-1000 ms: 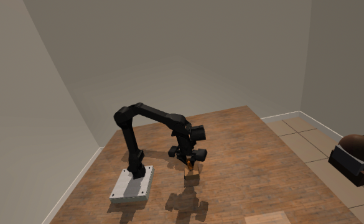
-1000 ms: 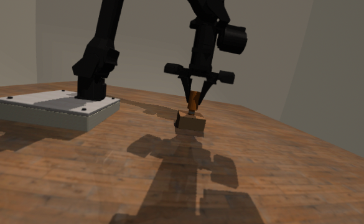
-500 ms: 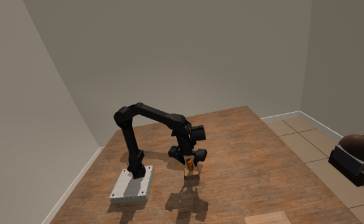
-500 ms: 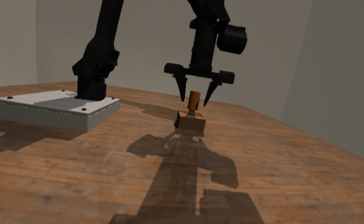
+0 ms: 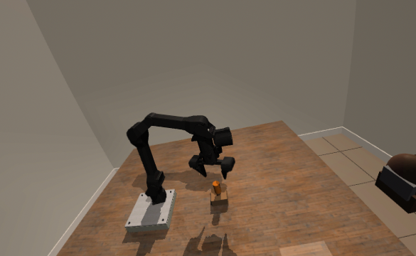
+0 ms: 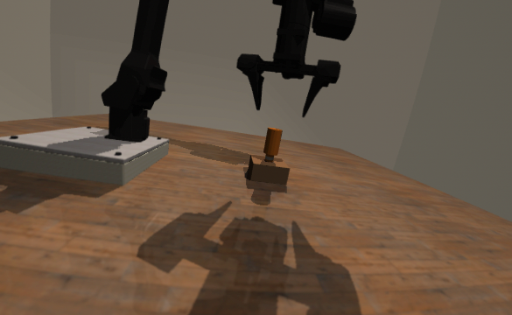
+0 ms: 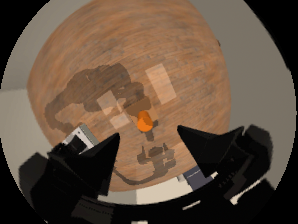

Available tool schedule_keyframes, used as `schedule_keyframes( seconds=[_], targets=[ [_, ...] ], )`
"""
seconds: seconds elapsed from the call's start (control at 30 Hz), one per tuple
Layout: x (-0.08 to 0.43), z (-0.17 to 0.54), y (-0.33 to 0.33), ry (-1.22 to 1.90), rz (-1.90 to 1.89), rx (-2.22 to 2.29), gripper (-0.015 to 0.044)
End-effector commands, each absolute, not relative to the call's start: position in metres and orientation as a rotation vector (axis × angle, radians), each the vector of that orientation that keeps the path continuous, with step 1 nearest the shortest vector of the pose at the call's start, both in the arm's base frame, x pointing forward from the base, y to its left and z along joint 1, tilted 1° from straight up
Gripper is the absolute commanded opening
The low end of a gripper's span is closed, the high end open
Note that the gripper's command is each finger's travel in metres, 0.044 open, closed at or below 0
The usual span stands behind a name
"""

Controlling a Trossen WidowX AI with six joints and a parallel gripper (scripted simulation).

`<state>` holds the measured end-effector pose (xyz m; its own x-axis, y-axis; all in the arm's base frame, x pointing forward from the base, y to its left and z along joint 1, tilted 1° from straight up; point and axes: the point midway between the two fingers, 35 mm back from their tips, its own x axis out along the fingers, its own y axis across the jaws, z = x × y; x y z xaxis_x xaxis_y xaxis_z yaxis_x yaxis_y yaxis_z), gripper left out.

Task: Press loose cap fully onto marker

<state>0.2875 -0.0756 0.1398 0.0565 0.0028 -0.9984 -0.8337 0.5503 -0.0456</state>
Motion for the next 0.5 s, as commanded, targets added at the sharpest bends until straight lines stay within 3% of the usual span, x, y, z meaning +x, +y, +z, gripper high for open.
schedule_keyframes(
  seconds=[0.0,0.47],
  targets=[
    [0.2843,0.1492,-0.075,1.387,0.756,-0.781,0.044],
    [0.2842,0.1399,-0.0763,1.525,-0.119,0.138,0.0072]
  ],
)
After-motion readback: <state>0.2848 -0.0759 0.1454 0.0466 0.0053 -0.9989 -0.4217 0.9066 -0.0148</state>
